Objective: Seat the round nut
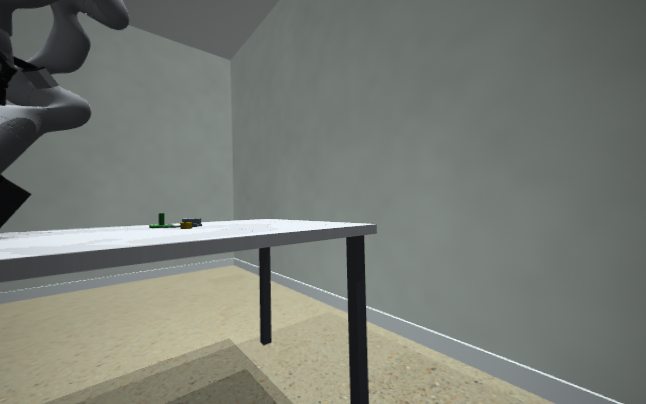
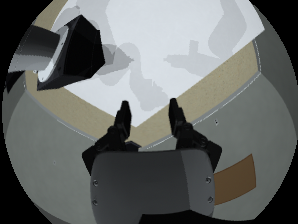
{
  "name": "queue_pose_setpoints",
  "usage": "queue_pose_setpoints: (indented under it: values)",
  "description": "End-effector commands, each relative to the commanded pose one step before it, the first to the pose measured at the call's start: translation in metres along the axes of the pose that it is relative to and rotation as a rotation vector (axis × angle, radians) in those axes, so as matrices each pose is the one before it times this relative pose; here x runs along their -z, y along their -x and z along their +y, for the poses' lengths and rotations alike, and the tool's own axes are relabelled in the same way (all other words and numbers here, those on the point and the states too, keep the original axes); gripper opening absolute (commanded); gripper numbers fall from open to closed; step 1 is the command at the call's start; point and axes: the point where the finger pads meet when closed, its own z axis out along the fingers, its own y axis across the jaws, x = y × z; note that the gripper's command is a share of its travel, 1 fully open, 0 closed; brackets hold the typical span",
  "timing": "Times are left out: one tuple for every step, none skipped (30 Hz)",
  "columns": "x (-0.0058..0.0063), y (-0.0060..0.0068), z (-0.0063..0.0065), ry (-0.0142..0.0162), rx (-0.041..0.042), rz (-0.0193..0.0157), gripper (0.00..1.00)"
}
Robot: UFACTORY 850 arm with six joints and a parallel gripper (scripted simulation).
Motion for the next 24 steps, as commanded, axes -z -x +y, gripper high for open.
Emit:
queue_pose_setpoints:
  values:
    - [-0.02033, -0.03658, 0.05475, -0.00475, -0.20998, -0.03063, 0.60]
    - [0.00000, 0.00000, 0.00000, 0.00000, 0.00000, 0.00000, 0.60]
    - [0.00000, 0.00000, 0.00000, 0.00000, 0.00000, 0.00000, 0.60]
    - [-0.00805, -0.02033, 0.01534, 0.00131, -0.03347, -0.00183, 0.60]
    - [-0.00297, -0.00726, 0.00289, 0.00140, -0.03390, -0.00144, 0.60]
    - [-0.00288, -0.00706, 0.00225, 0.00143, -0.03424, -0.00102, 0.60]
    - [-0.00309, -0.00767, 0.00222, 0.00141, -0.03447, -0.00060, 0.60]
    - [-0.00328, -0.00826, 0.00205, 0.00134, -0.03461, -0.00016, 0.60]
    - [-0.00339, -0.00855, 0.00160, 0.00122, -0.03465, 0.00026, 0.60]
    - [-0.00345, -0.00862, 0.00102, 0.00104, -0.03458, 0.00067, 0.60]
    - [-0.00349, -0.00861, 0.00042, 0.00081, -0.03442, 0.00105, 0.60]
    - [-0.00354, -0.00856, -0.00014, 0.00054, -0.03416, 0.00139, 0.60]
    - [-0.00358, -0.00851, -0.00068, 0.00024, -0.03380, 0.00170, 0.60]
    - [-0.00363, -0.00844, -0.00120, -0.00009, -0.03334, 0.00195, 0.60]
    - [-0.00368, -0.00834, -0.00171, -0.00043, -0.03279, 0.00215, 0.60]
    - [-0.00372, -0.00822, -0.00219, -0.00078, -0.03214, 0.00230, 0.60]
    - [-0.00377, -0.00807, -0.00266, -0.00112, -0.03140, 0.00240, 0.60]
    - [-0.00381, -0.00790, -0.00310, -0.00145, -0.03057, 0.00244, 0.60]
    - [0.00000, 0.00000, 0.00000, 0.00000, 0.00000, 0.00000, 0.60]
    - [0.00000, 0.00000, 0.00000, 0.00000, 0.00000, 0.00000, 0.60]
    - [-0.01114, -0.02358, -0.00756, -0.00175, -0.02965, 0.00243, 0.60]
    - [-0.00360, -0.00665, -0.00406, -0.00203, -0.02865, 0.00239, 0.60]
    - [-0.00344, -0.00609, -0.00411, -0.00227, -0.02757, 0.00230, 0.60]
    - [-0.00371, -0.00652, -0.00444, -0.00246, -0.02641, 0.00218, 0.60]
